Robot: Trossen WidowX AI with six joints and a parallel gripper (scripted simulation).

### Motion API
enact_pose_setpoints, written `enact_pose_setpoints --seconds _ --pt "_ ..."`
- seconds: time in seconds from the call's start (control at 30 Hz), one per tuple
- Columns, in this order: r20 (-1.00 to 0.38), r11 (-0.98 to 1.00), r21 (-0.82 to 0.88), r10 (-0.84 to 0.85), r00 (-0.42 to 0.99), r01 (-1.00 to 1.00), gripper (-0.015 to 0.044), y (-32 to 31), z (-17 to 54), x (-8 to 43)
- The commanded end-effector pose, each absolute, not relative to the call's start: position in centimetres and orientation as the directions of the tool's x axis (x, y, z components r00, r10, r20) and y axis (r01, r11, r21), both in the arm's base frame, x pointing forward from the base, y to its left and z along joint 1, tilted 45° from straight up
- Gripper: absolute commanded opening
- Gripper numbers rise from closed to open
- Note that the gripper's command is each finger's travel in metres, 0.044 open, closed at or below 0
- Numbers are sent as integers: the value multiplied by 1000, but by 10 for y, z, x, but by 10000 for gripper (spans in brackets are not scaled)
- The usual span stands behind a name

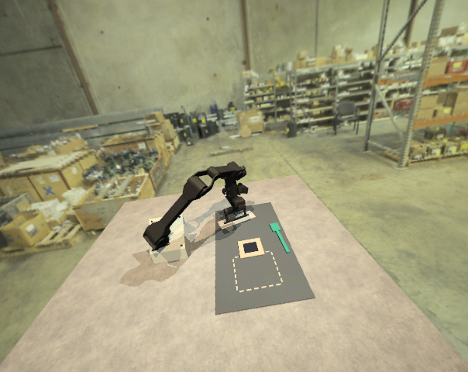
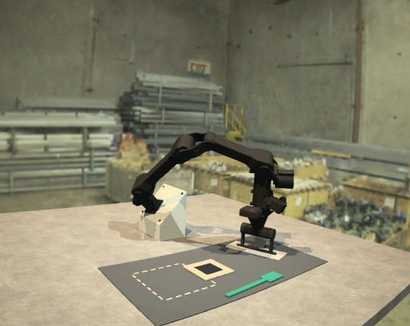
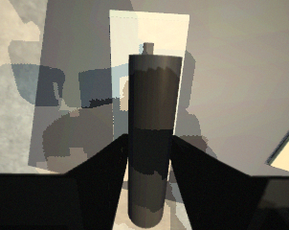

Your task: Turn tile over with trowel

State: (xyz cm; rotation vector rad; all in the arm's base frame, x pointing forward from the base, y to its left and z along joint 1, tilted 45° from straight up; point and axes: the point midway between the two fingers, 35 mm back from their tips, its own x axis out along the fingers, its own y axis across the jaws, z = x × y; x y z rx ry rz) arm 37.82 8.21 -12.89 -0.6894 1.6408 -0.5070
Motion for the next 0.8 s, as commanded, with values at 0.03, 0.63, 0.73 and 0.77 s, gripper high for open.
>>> enact_pose_setpoints --seconds 0.03,0.63,0.73,0.77 --pt "-720 726 -686 -686 -106 -44 130 80 -130 377" --pt "-720 602 -643 -686 -106 473 130 80 -130 377" --pt "-720 563 -617 -686 -106 549 130 80 -130 377" --pt "-720 549 -608 -686 -106 574 130 80 -130 377"
